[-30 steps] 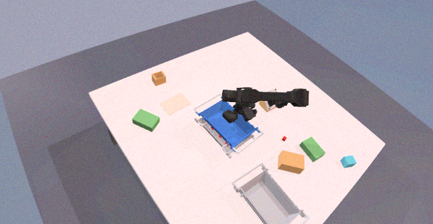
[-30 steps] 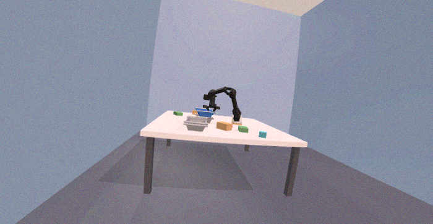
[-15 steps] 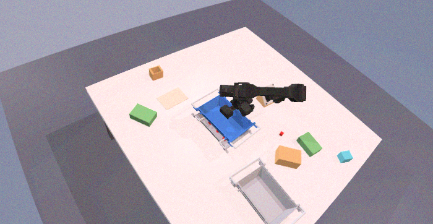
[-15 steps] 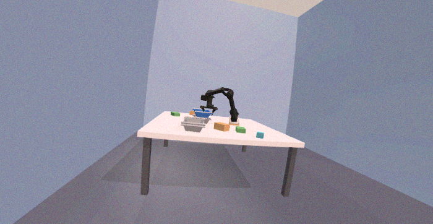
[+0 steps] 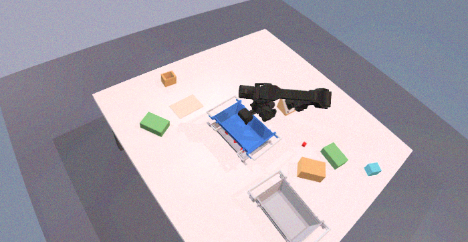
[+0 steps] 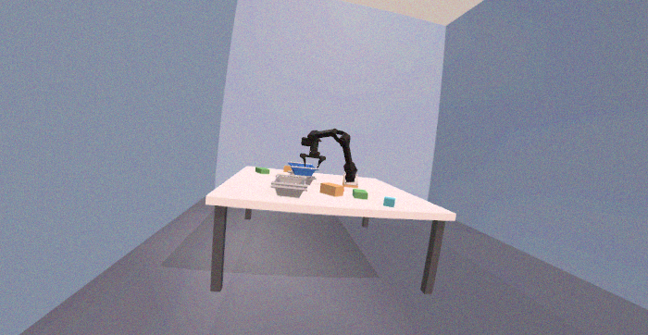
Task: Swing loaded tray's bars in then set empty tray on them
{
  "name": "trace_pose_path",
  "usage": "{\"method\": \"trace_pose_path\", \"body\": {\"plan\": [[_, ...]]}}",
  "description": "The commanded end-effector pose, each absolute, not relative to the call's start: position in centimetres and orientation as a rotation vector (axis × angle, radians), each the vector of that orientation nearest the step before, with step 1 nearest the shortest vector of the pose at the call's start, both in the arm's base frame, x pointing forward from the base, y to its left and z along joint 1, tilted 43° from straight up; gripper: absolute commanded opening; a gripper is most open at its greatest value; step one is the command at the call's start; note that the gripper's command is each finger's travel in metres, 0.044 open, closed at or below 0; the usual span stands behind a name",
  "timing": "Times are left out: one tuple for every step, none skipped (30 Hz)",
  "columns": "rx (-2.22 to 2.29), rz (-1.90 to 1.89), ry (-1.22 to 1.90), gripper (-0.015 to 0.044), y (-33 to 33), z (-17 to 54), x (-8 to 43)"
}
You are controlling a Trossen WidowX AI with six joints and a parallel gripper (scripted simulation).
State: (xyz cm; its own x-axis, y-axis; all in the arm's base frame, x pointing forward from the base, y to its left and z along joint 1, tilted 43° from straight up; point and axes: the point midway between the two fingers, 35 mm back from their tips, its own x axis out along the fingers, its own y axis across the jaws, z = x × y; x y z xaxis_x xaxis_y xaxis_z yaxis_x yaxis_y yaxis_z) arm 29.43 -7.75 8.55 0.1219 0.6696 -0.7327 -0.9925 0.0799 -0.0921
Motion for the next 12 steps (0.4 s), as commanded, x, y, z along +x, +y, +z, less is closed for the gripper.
{"method": "trace_pose_path", "body": {"plan": [[-0.679, 1.326, 0.617, 0.0440, -9.8, 10.5, 29.2], [-0.676, 1.319, 0.621, 0.0440, -10.2, 11.0, 29.1], [-0.672, 1.311, 0.626, 0.0440, -10.6, 11.5, 29.0], [-0.669, 1.304, 0.630, 0.0440, -11.1, 12.0, 28.8], [-0.666, 1.296, 0.635, 0.0440, -11.5, 12.5, 28.7], [-0.663, 1.289, 0.639, 0.0440, -11.9, 13.0, 28.5], [-0.659, 1.282, 0.644, 0.0440, -12.3, 13.5, 28.4], [-0.656, 1.276, 0.647, 0.0440, -12.6, 13.9, 28.2], [-0.655, 1.272, 0.649, 0.0440, -12.8, 14.1, 28.1], [-0.654, 1.271, 0.650, 0.0440, -12.8, 14.2, 28.1], [-0.654, 1.271, 0.650, 0.0440, -12.8, 14.2, 28.1], [-0.651, 1.273, 0.643, 0.0440, -12.3, 13.6, 28.2]]}}
